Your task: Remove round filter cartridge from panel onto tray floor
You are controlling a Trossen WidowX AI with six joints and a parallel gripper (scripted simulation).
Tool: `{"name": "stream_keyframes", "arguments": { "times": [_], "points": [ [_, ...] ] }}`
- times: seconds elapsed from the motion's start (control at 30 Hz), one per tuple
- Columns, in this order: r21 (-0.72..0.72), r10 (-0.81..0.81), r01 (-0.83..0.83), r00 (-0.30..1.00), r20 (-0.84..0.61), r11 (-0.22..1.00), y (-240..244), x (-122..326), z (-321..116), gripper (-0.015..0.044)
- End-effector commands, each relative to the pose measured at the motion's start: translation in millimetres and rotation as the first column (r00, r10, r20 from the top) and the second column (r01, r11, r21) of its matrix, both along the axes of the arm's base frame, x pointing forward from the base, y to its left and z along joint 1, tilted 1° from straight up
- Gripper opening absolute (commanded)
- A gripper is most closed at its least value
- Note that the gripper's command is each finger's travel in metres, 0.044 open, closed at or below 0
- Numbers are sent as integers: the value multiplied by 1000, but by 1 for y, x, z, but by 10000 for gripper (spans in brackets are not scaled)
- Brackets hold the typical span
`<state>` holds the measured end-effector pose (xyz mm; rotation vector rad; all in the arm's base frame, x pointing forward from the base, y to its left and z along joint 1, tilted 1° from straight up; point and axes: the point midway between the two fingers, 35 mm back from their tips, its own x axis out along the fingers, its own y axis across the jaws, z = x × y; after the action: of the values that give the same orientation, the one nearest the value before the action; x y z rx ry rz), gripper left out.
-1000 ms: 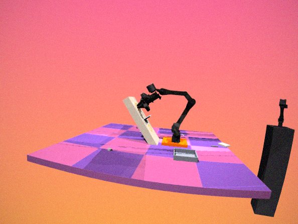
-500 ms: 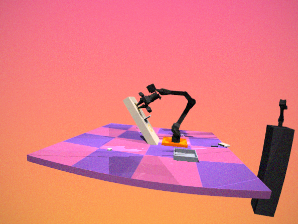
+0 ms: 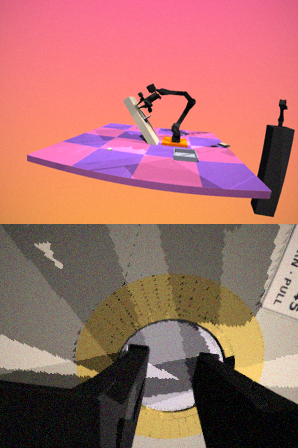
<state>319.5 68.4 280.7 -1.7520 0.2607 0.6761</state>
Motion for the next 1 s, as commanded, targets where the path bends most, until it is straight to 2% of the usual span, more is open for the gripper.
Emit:
{"name": "stream_keyframes", "arguments": {
  "times": [0.0, 0.23, 0.43, 0.97],
  "points": [
    [-102, 66, -64, 998, 21, 993, 1, 8, -3, 0],
    [-298, 207, -188, 978, 34, 936, 1, 8, -3, 0],
    [-221, 151, -140, 988, 32, 965, 1, 8, -3, 0],
    [-221, 151, -140, 988, 32, 965, 1, 8, -3, 0]
  ]
}}
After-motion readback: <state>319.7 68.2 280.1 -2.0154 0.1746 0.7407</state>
